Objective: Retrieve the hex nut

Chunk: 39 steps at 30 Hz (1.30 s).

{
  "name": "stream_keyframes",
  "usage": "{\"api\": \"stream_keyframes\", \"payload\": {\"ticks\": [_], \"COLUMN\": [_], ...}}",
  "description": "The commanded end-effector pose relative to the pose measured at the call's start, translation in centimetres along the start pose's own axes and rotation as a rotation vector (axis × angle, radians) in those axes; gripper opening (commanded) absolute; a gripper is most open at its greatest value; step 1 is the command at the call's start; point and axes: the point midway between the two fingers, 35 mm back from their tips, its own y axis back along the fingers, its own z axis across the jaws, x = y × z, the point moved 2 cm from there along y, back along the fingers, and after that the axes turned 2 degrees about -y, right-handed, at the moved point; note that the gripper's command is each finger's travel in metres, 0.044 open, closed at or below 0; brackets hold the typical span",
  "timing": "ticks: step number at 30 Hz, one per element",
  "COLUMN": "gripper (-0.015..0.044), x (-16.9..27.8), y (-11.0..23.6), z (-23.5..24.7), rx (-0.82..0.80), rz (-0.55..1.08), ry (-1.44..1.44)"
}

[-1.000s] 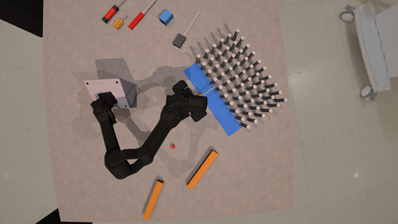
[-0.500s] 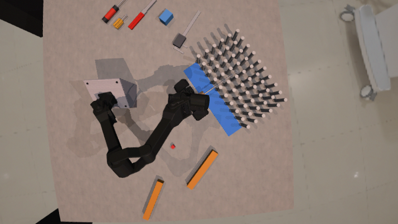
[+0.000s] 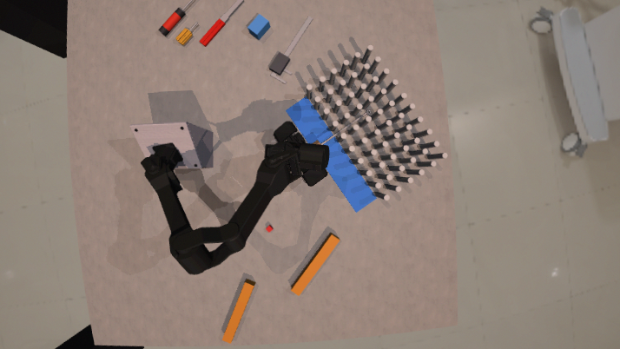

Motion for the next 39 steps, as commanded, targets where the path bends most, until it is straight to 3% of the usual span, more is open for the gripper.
{"api": "stream_keyframes", "payload": {"ticks": [1,39], "gripper": [0.0,0.0], "x": [0.3,1.6], "y": [0.0,-1.4], "z": [0.2,-0.2], "rx": [-0.004,-0.003], "rz": [0.002,0.003], "ry": [-0.009,-0.006]}}
